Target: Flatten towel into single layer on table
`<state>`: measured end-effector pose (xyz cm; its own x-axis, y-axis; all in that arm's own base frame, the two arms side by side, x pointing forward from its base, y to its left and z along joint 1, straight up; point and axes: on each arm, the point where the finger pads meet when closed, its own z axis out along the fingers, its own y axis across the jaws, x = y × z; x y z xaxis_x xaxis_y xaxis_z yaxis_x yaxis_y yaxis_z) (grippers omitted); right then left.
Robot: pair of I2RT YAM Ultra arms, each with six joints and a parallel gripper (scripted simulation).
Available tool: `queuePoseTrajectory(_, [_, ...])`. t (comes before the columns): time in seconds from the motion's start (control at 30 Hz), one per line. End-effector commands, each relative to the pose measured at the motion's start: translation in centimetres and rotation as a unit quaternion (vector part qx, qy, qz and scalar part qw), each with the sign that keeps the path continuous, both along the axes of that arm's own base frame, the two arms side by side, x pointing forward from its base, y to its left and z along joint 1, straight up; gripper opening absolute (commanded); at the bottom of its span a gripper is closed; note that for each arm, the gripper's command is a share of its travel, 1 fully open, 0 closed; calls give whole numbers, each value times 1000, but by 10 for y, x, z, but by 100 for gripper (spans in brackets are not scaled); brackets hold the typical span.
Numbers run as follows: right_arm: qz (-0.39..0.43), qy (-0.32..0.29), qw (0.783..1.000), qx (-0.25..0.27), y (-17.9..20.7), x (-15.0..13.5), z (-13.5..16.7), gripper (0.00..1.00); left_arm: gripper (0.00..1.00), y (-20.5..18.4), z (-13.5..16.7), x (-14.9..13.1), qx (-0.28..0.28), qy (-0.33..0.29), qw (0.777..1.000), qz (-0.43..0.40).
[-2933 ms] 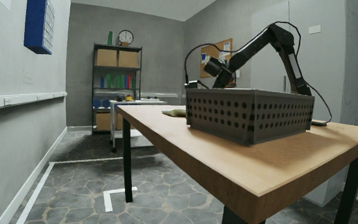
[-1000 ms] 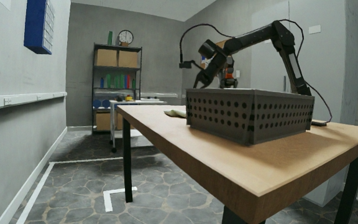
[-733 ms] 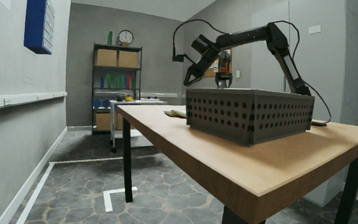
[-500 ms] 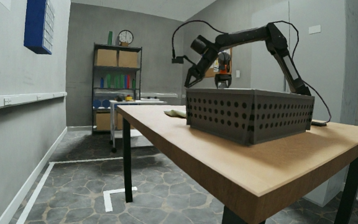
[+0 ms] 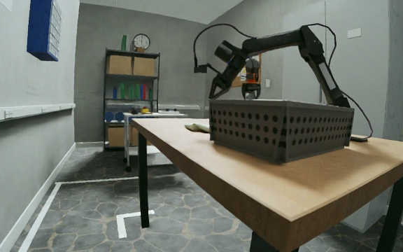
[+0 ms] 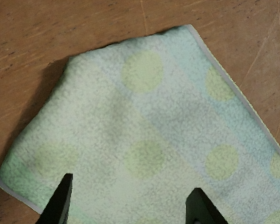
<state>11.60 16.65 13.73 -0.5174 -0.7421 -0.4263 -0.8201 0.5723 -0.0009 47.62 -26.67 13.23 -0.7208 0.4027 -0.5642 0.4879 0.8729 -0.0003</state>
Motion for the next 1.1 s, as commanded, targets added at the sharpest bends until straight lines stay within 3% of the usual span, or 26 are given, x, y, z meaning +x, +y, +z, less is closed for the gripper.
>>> queuePoseTrajectory(0.0, [-1, -1, 1000, 2, 0, 1, 3, 64, 64, -4, 16, 4, -7, -13, 1000, -3])
queuePoseTrajectory(1.03, [-1, -1, 1000, 2, 0, 1, 3, 64, 64, -4, 16, 4, -7, -13, 1000, -3])
queuePoseTrajectory(1.07, [-15, -2, 1000, 1, 13, 1, 4, 34, 34, 11, 10, 4, -8, -9, 1000, 25])
